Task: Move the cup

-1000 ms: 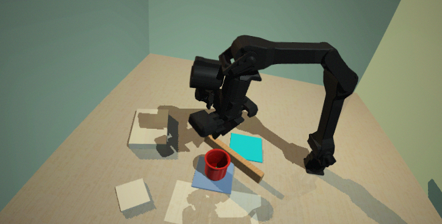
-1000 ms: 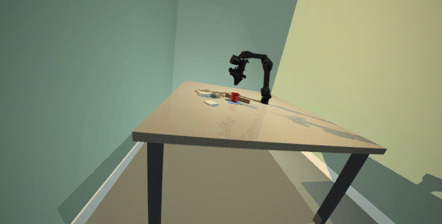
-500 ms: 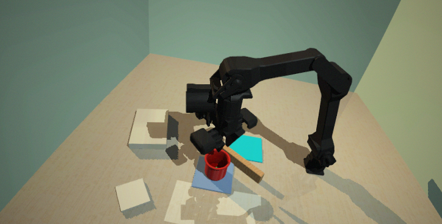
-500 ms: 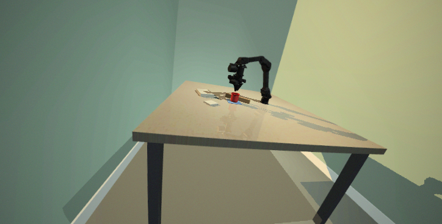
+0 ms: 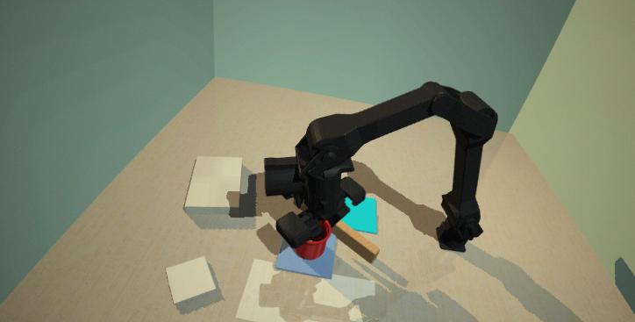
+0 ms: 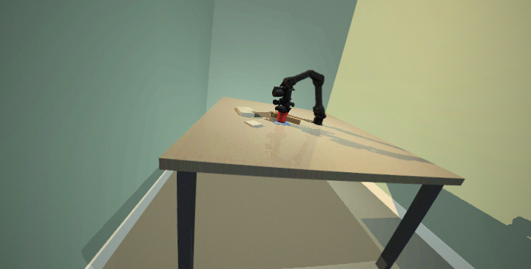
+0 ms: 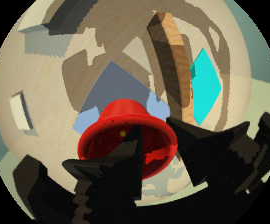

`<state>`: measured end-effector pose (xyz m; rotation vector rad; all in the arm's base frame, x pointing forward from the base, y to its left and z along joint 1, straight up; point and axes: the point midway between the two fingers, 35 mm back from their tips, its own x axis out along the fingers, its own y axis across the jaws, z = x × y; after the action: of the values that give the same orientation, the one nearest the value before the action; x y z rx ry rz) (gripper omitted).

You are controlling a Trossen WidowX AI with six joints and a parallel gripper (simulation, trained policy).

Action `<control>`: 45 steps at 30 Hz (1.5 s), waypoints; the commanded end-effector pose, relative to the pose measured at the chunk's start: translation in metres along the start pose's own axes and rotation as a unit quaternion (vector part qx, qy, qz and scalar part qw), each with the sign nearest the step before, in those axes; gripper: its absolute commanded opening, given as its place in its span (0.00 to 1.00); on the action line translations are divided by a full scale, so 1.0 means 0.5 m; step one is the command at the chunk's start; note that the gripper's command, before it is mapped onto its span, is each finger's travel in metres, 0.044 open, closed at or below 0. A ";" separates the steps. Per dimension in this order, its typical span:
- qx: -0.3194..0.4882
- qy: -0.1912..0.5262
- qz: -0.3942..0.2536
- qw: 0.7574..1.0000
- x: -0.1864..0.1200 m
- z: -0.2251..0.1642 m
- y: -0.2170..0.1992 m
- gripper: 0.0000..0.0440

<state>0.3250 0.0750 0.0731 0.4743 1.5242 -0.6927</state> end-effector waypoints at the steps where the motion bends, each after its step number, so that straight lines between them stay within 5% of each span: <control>1: -0.015 0.002 -0.003 1.000 0.024 -0.004 0.003 0.25; 7: -0.036 -0.002 -0.005 0.999 0.034 -0.004 -0.003 0.03; 45: 0.086 -0.026 0.062 0.994 -0.127 0.050 -0.111 0.00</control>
<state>0.3115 0.0305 0.1379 0.6416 1.4073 -0.7342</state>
